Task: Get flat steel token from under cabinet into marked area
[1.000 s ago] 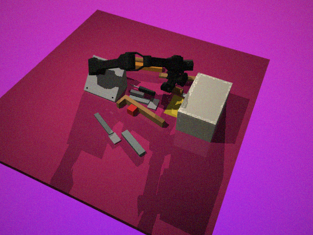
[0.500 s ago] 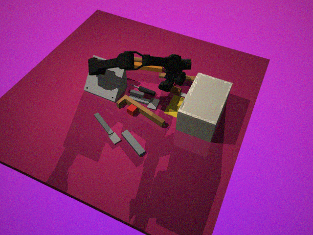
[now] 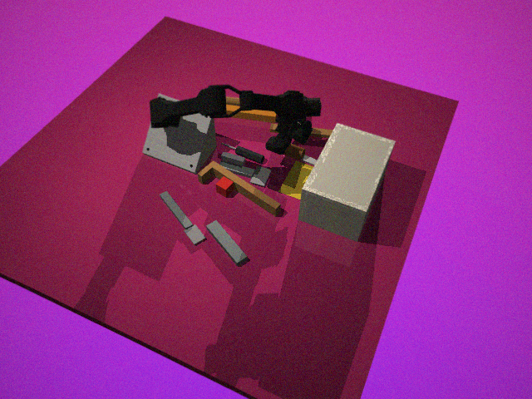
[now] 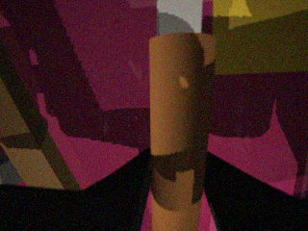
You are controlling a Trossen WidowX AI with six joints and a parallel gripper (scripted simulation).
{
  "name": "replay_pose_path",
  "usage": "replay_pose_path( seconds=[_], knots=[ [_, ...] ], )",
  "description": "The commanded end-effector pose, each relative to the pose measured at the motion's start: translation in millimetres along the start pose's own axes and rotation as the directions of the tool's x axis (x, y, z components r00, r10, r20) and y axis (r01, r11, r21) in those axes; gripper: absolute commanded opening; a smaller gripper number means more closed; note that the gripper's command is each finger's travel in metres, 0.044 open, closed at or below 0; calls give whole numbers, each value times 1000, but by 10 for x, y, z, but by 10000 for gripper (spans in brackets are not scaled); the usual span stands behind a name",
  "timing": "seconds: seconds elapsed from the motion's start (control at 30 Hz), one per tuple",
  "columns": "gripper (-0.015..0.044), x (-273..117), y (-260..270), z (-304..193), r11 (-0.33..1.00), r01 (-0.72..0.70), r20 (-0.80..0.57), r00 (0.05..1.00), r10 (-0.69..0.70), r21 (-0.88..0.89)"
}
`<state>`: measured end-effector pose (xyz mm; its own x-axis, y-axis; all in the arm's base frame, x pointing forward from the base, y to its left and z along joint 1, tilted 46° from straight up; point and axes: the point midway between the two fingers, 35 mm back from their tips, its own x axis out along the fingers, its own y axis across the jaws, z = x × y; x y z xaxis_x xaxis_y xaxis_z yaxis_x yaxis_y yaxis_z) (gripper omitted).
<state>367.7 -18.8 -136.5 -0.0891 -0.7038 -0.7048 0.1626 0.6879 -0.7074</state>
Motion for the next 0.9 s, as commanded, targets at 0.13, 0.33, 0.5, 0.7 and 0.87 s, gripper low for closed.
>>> replay_pose_path(
  seconds=[0.13, 0.33, 0.5, 0.7, 0.87],
  knots=[
    [0, 8, 0, -110, 1000, 1, -5, 1000, -1, 1],
    [0, 9, 3, -172, 1000, 1, -5, 1000, -1, 1],
    [0, 9, 6, -226, 1000, 1, -5, 1000, -1, 1],
    [0, 9, 10, -291, 1000, 1, -5, 1000, -1, 0],
    [0, 9, 13, -346, 1000, 0, -5, 1000, 0, 0]
  ],
)
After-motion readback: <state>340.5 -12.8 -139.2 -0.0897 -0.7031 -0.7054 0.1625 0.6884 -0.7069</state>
